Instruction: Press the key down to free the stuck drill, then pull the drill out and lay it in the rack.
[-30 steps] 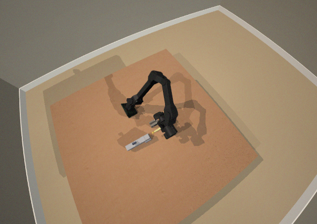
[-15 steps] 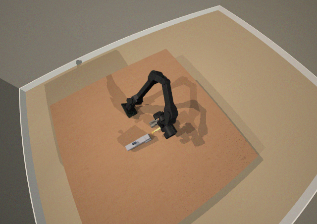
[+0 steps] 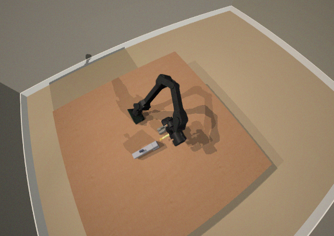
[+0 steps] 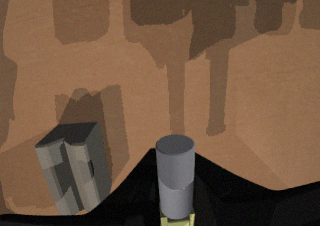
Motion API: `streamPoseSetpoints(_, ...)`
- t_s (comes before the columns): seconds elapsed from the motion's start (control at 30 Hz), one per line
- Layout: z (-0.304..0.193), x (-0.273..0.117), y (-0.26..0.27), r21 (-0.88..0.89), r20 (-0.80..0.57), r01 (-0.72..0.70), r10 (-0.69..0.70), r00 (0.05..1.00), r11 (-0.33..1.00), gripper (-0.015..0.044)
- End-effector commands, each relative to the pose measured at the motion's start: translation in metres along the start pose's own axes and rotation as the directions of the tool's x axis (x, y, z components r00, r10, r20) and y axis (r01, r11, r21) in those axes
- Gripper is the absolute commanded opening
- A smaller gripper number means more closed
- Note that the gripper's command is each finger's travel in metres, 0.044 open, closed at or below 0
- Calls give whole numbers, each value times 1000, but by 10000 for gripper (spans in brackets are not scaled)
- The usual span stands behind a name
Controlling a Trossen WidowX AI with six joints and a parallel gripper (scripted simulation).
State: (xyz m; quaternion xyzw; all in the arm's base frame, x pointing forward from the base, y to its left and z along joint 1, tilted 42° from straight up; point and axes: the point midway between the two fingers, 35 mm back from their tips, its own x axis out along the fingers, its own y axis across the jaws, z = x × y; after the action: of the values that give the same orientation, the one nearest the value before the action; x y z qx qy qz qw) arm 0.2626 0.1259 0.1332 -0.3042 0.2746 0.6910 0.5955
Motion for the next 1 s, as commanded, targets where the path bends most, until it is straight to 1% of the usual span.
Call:
streamPoseSetpoints(0.0, 0, -3, -1, -5, -2, 3, -3, 1000, 1000, 0)
streamPoseSetpoints(0.97, 7, 5, 46, -3, -1, 1, -1, 1000, 1000, 0)
